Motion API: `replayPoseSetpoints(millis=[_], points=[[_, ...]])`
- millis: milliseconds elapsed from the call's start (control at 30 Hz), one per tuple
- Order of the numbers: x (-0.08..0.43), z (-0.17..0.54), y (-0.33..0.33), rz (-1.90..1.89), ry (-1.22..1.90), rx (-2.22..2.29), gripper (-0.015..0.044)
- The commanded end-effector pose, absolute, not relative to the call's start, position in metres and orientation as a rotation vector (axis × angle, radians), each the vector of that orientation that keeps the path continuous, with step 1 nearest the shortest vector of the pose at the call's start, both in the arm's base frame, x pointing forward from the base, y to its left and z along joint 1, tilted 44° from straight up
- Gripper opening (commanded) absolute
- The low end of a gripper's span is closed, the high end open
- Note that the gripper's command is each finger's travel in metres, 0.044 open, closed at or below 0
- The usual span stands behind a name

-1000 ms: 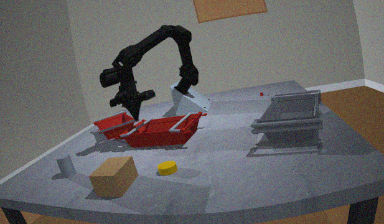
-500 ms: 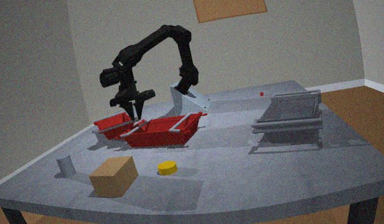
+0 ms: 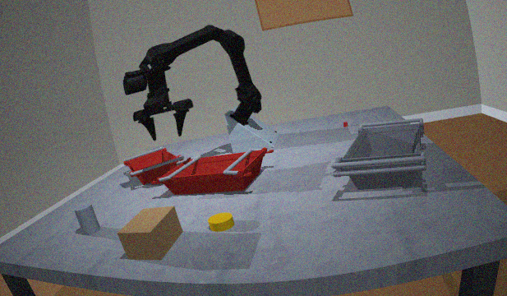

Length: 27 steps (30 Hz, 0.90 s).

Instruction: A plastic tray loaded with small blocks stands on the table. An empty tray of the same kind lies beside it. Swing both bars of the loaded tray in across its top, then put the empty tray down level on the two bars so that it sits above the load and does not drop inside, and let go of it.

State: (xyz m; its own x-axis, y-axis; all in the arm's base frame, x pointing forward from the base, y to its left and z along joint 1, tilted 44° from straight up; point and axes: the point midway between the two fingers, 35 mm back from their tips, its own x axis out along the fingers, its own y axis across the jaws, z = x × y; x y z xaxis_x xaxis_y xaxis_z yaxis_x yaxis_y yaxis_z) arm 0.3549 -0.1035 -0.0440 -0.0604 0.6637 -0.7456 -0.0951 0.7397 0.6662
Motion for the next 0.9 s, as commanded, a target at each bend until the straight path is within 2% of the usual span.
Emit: replayPoseSetpoints(millis=[0,233,567,867], points=[[0.310,-0.082,-0.142,0.736,1.485,0.396,0.0440],[0.234,-0.127,-0.183,0.898,1.387,0.205,0.0440],[0.134,-0.171,-0.195,1.121,1.223,-0.005,0.0440],[0.127,-0.173,-0.194,1.137,1.209,-0.019,0.0440]])
